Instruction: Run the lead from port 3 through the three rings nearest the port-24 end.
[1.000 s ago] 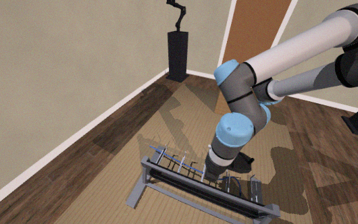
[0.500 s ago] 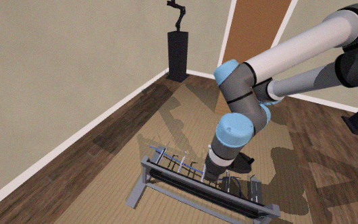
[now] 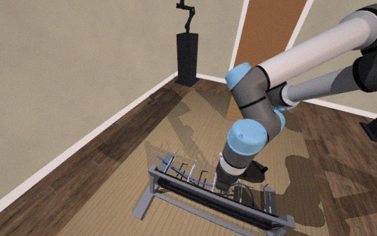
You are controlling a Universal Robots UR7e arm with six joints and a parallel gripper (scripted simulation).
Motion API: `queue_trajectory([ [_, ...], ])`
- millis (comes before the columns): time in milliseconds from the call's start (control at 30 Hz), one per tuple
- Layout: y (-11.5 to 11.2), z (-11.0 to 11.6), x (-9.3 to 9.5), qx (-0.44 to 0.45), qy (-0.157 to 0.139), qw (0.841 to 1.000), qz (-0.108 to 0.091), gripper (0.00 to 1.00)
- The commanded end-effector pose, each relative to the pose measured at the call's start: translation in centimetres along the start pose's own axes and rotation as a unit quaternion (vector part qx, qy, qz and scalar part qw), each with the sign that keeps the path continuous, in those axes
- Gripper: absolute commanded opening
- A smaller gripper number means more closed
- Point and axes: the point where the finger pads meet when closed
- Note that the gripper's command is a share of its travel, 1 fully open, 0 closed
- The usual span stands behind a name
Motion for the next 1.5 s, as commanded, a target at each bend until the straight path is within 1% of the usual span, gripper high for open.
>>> queue_trajectory([
  [0, 0.1, 0.0, -0.1, 0.000, 0.000, 1.000, 0.001, 0.67],
  [933, 0.1, 0.0, -0.3, 0.000, 0.000, 1.000, 0.001, 0.67],
  [1100, 0.1, 0.0, -1.0, 0.000, 0.000, 1.000, 0.001, 0.67],
  [1267, 0.1, 0.0, -2.3, 0.000, 0.000, 1.000, 0.001, 0.67],
  [1333, 0.1, 0.0, -2.3, 0.000, 0.000, 1.000, 0.001, 0.67],
  [1467, 0.1, 0.0, -3.7, 0.000, 0.000, 1.000, 0.001, 0.67],
])
Point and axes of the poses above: the point where the finger pads meet when closed, its own x axis out along the fingers, its own y axis across the jaws, z = x × y, and after that the axes turned 5 degrees about x, right-handed
